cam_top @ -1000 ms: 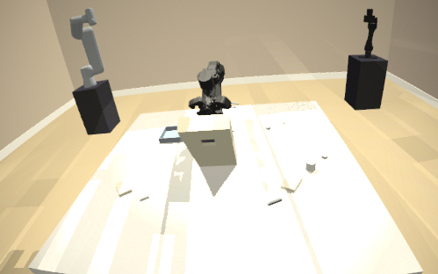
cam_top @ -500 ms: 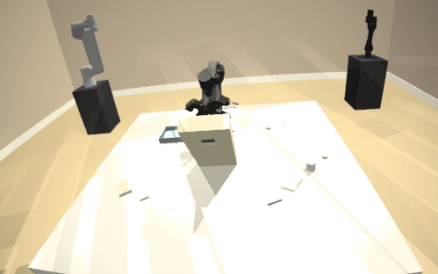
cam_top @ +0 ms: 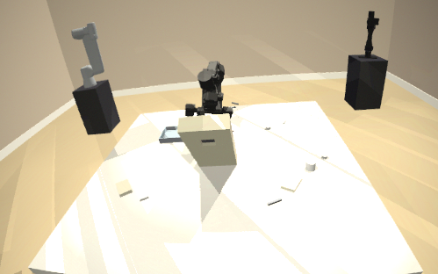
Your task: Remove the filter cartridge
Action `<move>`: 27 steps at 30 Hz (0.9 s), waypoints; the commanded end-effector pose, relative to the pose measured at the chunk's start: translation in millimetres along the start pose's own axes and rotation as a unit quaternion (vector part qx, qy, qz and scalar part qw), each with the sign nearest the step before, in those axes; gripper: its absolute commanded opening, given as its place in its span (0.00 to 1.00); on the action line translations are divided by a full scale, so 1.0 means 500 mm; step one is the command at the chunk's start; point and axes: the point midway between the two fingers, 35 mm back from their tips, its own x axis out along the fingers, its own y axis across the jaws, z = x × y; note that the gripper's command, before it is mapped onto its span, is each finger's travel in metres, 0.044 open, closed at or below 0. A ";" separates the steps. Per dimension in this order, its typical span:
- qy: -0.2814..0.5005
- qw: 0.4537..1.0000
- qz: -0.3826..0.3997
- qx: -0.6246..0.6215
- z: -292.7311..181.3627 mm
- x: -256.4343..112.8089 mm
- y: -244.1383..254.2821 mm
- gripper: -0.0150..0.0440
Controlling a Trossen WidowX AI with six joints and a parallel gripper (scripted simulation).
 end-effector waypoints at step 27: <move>0.002 0.924 -0.002 0.384 0.000 0.018 -0.002 0.25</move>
